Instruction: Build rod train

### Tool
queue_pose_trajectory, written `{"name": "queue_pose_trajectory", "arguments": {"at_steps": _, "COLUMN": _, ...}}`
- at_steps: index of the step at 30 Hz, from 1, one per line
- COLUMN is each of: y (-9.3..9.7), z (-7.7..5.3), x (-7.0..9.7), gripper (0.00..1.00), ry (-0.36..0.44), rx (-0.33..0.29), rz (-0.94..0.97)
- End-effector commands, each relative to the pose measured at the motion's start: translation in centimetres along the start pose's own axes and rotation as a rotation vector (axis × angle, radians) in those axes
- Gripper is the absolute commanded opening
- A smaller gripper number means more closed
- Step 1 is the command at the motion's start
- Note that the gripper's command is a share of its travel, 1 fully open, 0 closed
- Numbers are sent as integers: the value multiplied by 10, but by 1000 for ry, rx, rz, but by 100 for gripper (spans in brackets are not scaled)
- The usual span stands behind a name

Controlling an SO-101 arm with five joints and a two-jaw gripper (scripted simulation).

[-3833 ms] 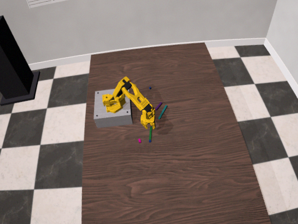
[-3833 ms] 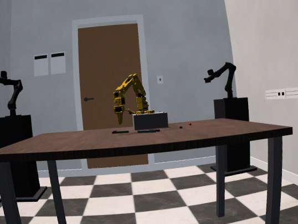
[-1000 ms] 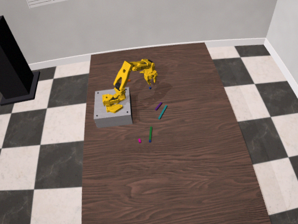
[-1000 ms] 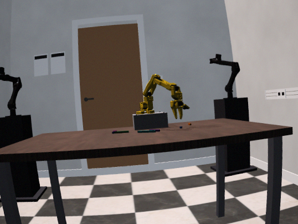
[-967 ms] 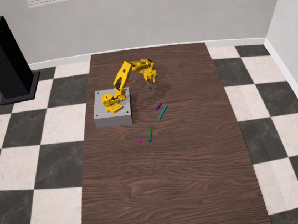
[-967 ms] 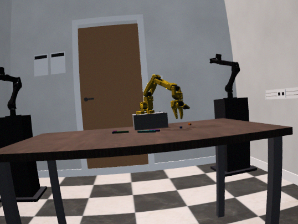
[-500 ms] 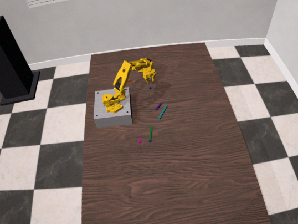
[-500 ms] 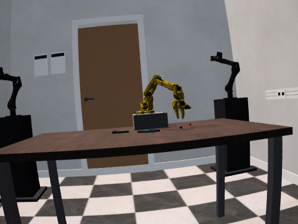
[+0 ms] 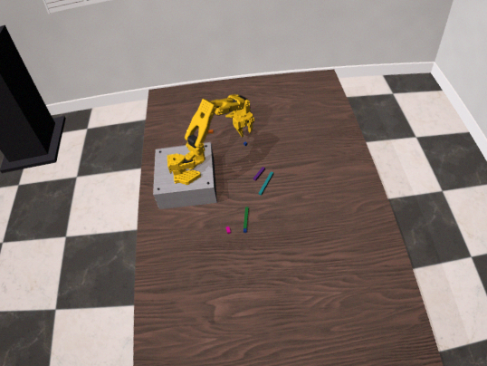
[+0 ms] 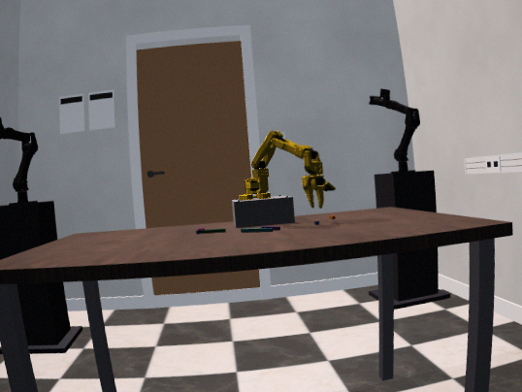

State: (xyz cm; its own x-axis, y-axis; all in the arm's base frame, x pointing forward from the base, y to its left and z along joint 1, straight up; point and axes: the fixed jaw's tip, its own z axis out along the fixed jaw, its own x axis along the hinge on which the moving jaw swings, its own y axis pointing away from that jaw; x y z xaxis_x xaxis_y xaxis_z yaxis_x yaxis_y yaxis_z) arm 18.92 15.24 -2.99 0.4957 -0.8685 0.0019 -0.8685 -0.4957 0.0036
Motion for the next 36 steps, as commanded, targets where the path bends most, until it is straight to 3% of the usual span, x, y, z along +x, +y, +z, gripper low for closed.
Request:
{"name": "queue_pose_trajectory", "arguments": {"at_steps": 1, "y": 4, "z": 4, "x": -3, "gripper": 19, "ry": 3, "rx": -26, "rz": -3}}
{"name": "queue_pose_trajectory", "arguments": {"at_steps": 26, "y": 4, "z": 9, "x": -4, "gripper": 19, "ry": 3, "rx": -26, "rz": -3}}
{"name": "queue_pose_trajectory", "arguments": {"at_steps": 36, "y": 3, "z": 26, "x": -4, "gripper": 19, "ry": 3, "rx": -26, "rz": -3}}
